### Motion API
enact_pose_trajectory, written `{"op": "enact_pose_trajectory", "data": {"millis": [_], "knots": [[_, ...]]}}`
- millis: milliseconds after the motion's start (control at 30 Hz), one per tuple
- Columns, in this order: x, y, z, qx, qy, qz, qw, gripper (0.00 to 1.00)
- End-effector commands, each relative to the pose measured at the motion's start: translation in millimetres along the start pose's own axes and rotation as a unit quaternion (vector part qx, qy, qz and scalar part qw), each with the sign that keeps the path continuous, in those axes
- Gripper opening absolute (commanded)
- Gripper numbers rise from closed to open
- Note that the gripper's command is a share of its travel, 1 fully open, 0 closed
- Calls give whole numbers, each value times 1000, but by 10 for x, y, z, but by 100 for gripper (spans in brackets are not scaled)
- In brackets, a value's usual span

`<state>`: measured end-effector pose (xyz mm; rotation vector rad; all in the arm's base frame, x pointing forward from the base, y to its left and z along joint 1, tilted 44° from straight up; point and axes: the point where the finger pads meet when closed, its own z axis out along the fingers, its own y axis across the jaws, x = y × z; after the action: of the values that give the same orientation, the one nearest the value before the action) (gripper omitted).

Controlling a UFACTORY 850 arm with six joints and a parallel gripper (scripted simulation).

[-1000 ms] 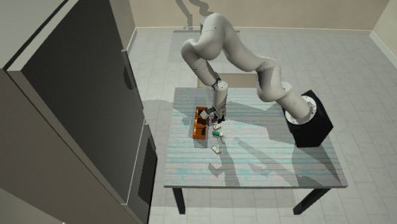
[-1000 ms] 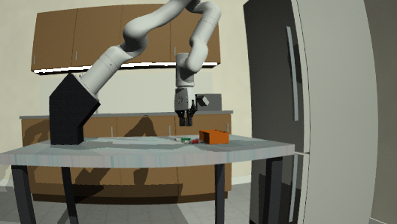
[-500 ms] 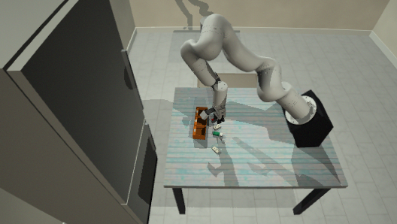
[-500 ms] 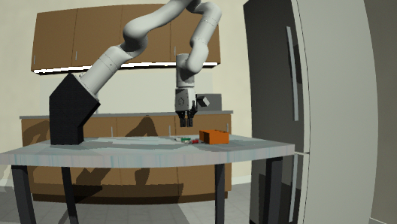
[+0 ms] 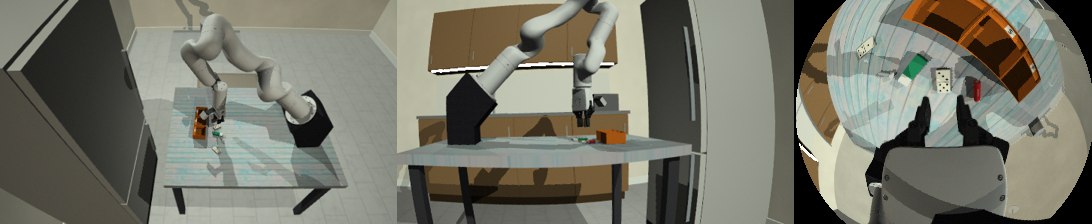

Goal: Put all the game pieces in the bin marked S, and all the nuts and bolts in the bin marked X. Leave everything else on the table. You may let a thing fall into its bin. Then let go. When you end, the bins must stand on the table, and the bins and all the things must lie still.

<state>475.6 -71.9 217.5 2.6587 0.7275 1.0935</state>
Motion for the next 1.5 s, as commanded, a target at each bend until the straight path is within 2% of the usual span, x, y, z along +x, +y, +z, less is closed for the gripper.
{"op": "enact_pose_trajectory", "data": {"millis": [0, 467, 600, 667, 1000, 1233, 1467], "knots": [[3, 2, -2, 0, 0, 0, 1000, 41], [3, 2, -2, 0, 0, 0, 1000, 41], [3, 2, 158, 0, 0, 0, 1000, 41], [3, 2, 158, 0, 0, 0, 1000, 41], [5, 3, 548, 0, 0, 0, 1000, 41], [6, 5, 548, 0, 0, 0, 1000, 41], [4, 3, 641, 0, 0, 0, 1000, 41]]}}
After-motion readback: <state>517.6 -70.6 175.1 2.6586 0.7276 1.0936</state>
